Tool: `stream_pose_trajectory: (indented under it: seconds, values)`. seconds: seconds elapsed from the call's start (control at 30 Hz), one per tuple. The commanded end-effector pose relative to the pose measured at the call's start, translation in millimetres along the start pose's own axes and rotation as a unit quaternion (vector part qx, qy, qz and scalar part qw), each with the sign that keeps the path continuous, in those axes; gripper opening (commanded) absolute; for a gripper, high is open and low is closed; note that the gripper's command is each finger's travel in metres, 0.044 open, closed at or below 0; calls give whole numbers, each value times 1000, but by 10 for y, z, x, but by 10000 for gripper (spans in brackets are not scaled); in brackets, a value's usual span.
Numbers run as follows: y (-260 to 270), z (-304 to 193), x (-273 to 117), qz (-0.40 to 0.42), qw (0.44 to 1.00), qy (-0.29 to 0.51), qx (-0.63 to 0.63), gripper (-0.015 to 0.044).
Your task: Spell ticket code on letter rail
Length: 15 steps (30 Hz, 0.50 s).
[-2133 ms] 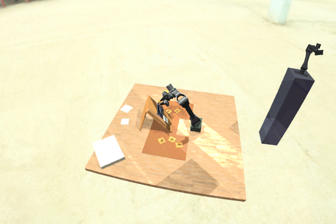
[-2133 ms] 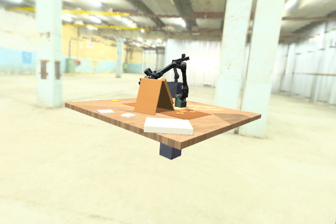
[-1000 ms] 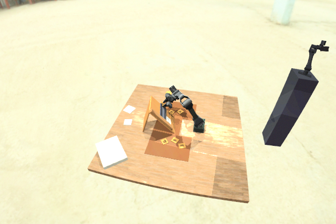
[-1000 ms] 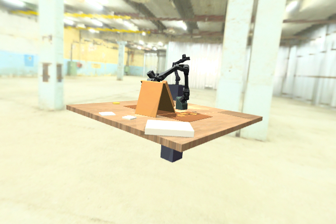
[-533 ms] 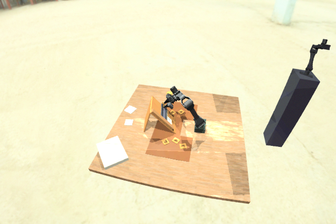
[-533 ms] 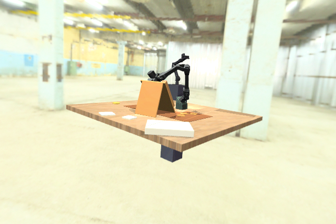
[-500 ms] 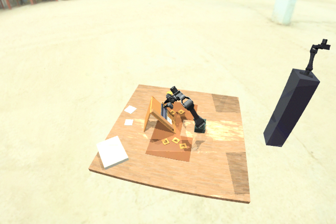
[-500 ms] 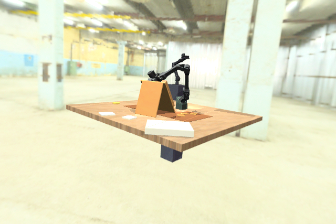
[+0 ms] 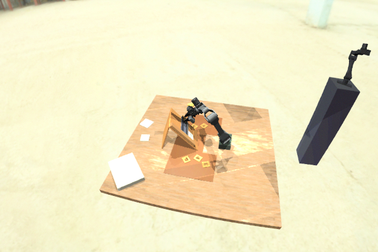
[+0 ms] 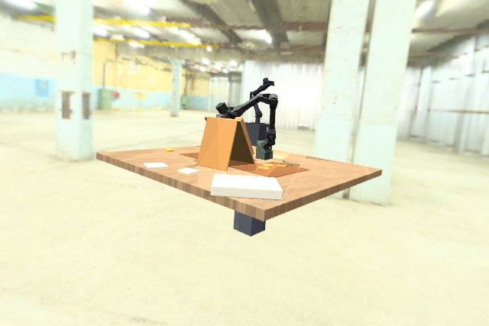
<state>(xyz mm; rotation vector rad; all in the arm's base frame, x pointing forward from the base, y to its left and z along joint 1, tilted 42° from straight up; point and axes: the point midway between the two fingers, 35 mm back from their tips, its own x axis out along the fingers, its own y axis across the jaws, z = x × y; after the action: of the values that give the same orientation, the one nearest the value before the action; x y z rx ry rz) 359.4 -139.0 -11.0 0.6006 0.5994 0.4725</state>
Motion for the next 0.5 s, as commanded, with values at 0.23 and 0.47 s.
stream_pose_trajectory:
  seconds: [0.23,0.47]
  values:
    - [72,-3,-5,-1,1000,0,1,0]
    - [107,-3,-4,-1,1000,0,1,0]
